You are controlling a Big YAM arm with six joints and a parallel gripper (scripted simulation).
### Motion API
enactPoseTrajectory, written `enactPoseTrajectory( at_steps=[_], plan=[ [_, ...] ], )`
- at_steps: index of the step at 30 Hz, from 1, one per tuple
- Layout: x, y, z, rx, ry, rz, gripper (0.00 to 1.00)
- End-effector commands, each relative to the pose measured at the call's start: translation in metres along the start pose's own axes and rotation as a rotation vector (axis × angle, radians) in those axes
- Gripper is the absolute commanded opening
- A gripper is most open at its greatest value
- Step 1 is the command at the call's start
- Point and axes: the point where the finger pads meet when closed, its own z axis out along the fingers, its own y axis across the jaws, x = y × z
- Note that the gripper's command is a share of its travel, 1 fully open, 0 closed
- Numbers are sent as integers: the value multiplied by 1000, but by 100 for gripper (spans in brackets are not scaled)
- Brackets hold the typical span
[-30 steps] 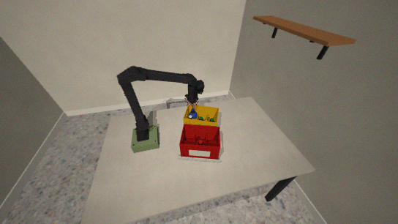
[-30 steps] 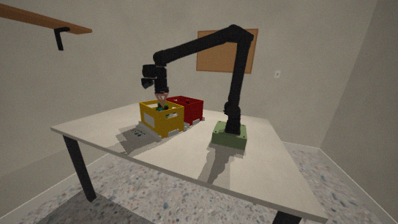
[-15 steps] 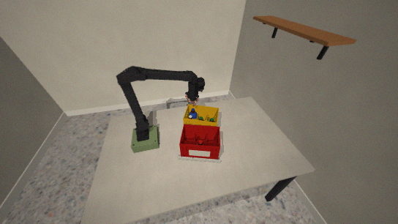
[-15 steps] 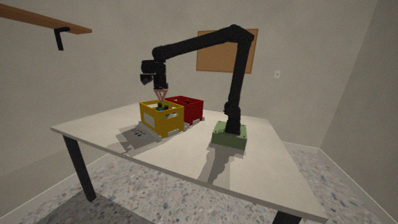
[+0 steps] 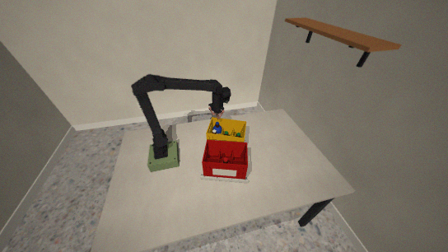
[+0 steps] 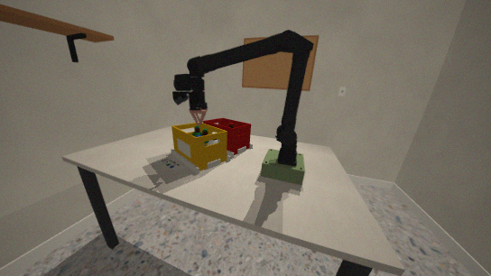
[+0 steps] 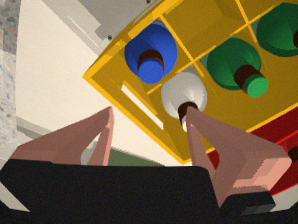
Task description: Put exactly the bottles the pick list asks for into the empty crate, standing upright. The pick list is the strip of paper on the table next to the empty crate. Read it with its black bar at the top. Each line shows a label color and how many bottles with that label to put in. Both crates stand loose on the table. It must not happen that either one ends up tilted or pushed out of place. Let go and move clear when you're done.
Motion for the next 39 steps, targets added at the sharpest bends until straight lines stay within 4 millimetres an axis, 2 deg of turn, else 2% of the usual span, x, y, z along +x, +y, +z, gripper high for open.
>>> enactPoseTrajectory(
  at_steps=[1,7,8,15,18,20,22,24,25,29,34,39],
  plan=[
    [-22,-8,-27,14,-59,4,61],
    [-23,-9,-26,13,-56,4,61],
    [-21,5,-42,17,-84,0,61],
    [-18,37,-59,14,-85,0,61],
    [-19,50,-57,10,-63,0,61],
    [-15,59,-71,11,-86,0,61],
    [-14,68,-76,9,-86,0,61],
    [-14,68,-76,9,-86,0,61],
    [-18,72,-63,7,-50,0,61],
    [-12,90,-88,6,-86,0,61],
    [-12,113,-91,4,-64,0,61],
    [-8,135,-108,0,-75,0,61]
  ],
)
